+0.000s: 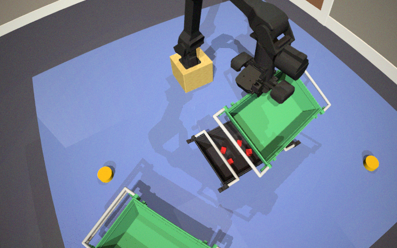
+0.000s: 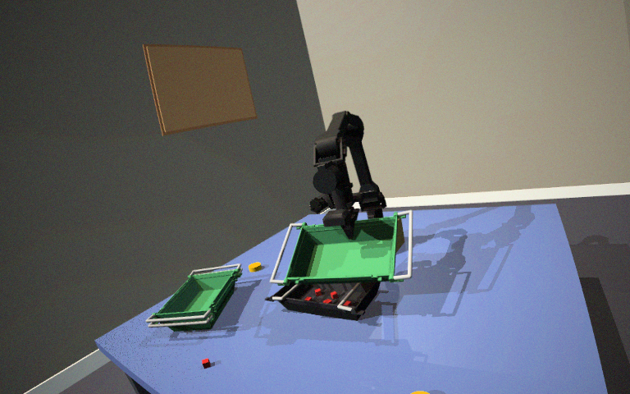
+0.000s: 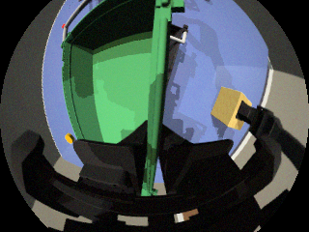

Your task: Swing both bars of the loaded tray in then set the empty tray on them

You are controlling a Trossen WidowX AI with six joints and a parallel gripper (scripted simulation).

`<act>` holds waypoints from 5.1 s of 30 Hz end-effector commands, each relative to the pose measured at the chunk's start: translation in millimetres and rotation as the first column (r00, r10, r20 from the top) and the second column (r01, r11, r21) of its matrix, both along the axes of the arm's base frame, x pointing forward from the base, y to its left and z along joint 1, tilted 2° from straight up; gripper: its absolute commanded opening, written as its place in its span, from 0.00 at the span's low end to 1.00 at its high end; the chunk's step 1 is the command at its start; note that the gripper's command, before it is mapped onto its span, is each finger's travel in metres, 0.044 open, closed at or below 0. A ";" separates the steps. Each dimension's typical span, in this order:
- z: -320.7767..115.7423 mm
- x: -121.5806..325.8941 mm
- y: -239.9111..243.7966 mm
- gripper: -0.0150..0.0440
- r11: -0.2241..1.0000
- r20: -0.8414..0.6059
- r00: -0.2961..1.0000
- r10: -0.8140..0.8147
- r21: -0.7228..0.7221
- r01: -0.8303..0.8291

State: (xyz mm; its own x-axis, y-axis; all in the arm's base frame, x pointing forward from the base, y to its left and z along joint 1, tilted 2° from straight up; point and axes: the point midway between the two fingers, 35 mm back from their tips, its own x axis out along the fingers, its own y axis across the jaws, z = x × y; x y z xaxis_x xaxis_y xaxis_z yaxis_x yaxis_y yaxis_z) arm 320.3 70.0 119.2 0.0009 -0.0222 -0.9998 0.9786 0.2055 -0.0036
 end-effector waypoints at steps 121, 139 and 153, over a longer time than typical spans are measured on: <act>-56.0 -10.2 -74.0 0.25 0.980 0.023 0.980 -0.197 -0.005 0.197; -69.1 -16.7 -74.5 0.25 0.980 0.022 0.980 -0.197 -0.005 0.197; -69.3 -16.8 -74.5 0.25 0.980 0.022 0.980 -0.197 -0.005 0.197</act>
State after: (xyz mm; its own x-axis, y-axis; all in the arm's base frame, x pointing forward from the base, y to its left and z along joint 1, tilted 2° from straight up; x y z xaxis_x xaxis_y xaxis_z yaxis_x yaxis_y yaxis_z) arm 308.3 -4.4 55.0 0.0374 -0.0313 -0.9988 0.9993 0.0052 0.0373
